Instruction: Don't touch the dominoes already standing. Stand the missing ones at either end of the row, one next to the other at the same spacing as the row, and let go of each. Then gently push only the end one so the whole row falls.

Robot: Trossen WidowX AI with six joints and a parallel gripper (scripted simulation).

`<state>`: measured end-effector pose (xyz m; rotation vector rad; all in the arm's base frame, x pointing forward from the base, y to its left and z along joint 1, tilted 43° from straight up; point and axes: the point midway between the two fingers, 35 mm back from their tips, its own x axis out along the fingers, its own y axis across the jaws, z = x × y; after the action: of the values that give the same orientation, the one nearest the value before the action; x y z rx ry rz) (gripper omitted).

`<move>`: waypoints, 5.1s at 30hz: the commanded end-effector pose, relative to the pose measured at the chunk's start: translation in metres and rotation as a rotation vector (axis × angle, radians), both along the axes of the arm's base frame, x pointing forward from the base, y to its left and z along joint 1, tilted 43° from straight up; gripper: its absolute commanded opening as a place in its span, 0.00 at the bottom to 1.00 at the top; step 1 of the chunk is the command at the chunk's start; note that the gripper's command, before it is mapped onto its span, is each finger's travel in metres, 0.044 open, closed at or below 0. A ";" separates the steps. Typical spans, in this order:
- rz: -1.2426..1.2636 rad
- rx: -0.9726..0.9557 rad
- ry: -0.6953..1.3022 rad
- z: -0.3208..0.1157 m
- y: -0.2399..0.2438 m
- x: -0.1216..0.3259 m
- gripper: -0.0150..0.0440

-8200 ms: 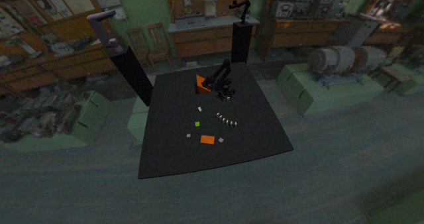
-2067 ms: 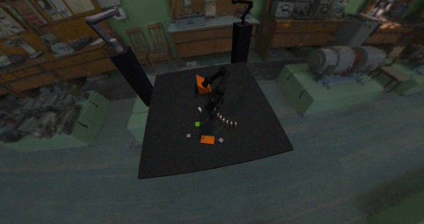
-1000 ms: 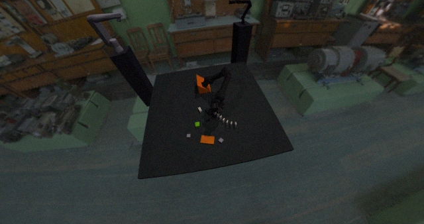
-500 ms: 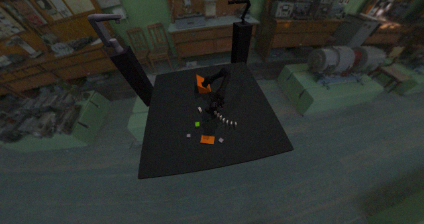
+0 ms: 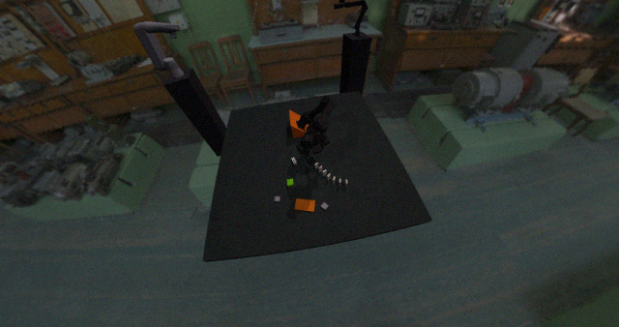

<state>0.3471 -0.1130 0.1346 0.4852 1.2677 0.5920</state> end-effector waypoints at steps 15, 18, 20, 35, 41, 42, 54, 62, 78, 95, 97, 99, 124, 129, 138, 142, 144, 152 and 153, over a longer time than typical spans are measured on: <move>-1.099 0.256 1.021 -0.147 -0.035 -0.110 0.25; -1.116 0.260 1.037 -0.149 -0.034 -0.112 0.25; -1.116 0.260 1.037 -0.149 -0.034 -0.112 0.25; -1.116 0.260 1.037 -0.149 -0.034 -0.112 0.25; -1.116 0.260 1.037 -0.149 -0.034 -0.112 0.25; -1.116 0.260 1.037 -0.149 -0.034 -0.112 0.25; -1.116 0.260 1.037 -0.149 -0.034 -0.112 0.25; -1.116 0.260 1.037 -0.149 -0.034 -0.112 0.25; -1.114 0.264 1.037 -0.204 0.024 -0.100 0.25; -1.114 0.264 1.036 -0.200 0.023 -0.080 0.25; -1.114 0.264 1.036 -0.199 0.023 -0.077 0.25; -1.114 0.264 1.036 -0.199 0.023 -0.074 0.25; -0.788 0.189 0.748 -0.131 -0.029 -0.049 0.52; -0.423 0.105 0.425 -0.130 -0.030 -0.042 0.74; 0.046 -0.003 0.007 -0.130 -0.031 -0.034 1.00; 0.046 -0.003 0.007 -0.130 -0.031 -0.034 1.00; 0.046 -0.003 0.007 -0.130 -0.031 -0.034 1.00; 0.046 -0.003 0.007 -0.130 -0.031 -0.034 1.00; 0.046 -0.003 0.007 -0.130 -0.031 -0.034 1.00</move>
<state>0.3113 -0.1439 0.0051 0.4728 1.3009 0.6099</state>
